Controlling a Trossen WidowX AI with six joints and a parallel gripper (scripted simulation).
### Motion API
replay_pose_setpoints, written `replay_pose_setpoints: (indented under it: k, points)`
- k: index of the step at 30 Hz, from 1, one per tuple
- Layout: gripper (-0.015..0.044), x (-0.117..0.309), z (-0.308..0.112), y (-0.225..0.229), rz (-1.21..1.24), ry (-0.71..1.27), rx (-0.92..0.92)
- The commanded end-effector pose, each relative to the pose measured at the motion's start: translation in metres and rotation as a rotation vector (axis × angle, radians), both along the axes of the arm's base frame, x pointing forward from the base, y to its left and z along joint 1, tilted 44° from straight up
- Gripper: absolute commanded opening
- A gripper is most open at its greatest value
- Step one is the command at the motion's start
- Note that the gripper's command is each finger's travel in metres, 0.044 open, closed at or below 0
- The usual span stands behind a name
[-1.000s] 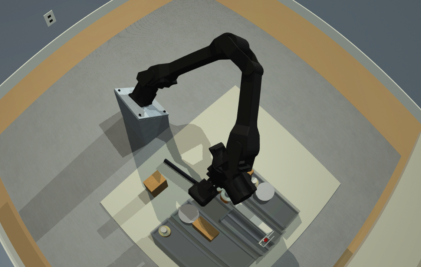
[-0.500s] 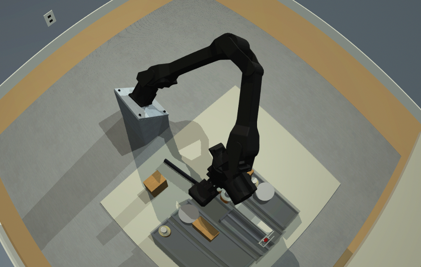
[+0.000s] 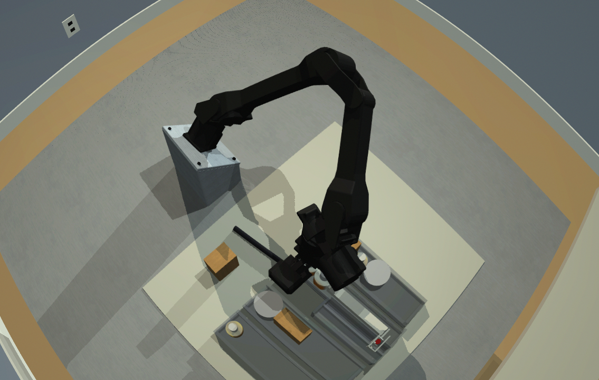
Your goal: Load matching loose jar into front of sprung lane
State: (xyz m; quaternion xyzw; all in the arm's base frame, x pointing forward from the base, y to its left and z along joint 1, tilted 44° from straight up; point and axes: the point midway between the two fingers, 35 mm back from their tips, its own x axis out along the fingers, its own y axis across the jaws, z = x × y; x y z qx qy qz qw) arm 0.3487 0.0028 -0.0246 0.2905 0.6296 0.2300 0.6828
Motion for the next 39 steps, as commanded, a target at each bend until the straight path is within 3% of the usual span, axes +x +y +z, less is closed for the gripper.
replay_pose_setpoints:
  k: [1,39]
  points:
    - [0.0000,0.0037,0.0017,0.0020,0.001,-0.020,0.007]
    - [0.0000,-0.0027,0.0013,0.0026,0.001,-0.020,0.007]
